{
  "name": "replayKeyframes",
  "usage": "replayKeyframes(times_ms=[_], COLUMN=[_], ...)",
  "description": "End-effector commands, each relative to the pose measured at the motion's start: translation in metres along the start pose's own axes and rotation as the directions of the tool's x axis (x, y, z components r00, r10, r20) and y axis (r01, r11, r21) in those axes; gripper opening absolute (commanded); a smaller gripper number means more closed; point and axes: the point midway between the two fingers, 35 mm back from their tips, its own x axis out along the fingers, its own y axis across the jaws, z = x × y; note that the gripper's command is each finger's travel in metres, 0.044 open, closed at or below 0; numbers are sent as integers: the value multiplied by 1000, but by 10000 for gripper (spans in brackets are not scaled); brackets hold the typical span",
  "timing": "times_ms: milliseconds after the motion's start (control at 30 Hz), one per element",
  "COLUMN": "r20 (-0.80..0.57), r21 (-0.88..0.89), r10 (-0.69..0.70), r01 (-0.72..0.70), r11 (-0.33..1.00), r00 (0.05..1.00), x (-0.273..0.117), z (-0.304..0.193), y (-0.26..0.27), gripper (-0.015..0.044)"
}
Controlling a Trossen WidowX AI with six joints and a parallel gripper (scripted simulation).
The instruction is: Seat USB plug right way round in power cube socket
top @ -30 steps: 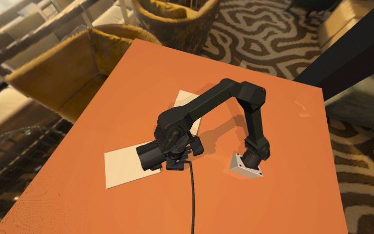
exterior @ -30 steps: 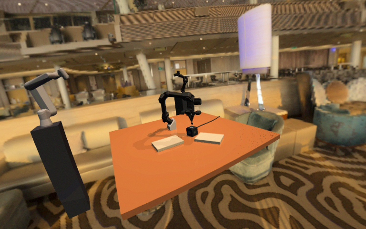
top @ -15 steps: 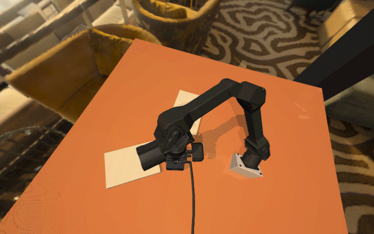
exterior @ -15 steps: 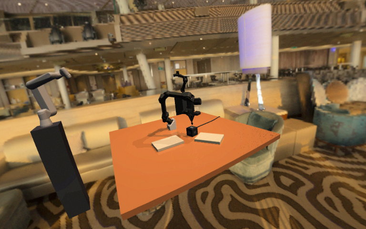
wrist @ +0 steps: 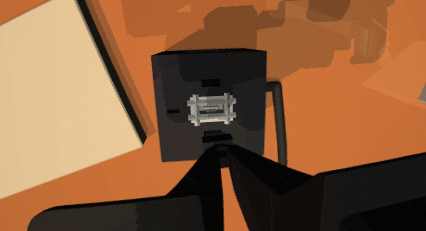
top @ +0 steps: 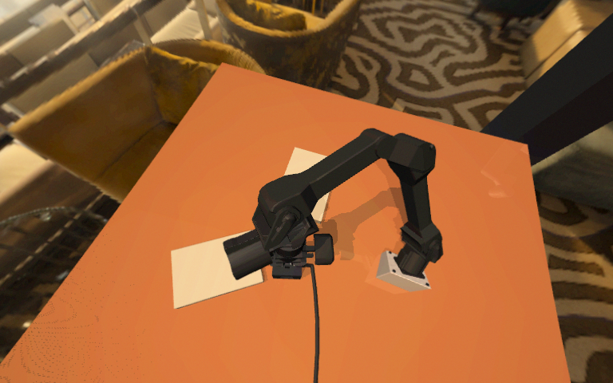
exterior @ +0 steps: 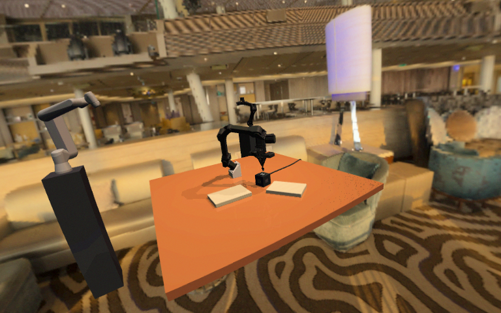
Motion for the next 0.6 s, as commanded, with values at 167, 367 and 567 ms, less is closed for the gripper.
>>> replayKeyframes(times_ms=[167,367,567], r20=[6,8,11], r21=[7,10,14], r10=[0,0,0], r01=[0,0,0], r11=[1000,1000,1000], r00=[1000,1000,1000], x=[1,2,3], z=[1,1,2], y=[0,0,0], gripper=[0,0,0])
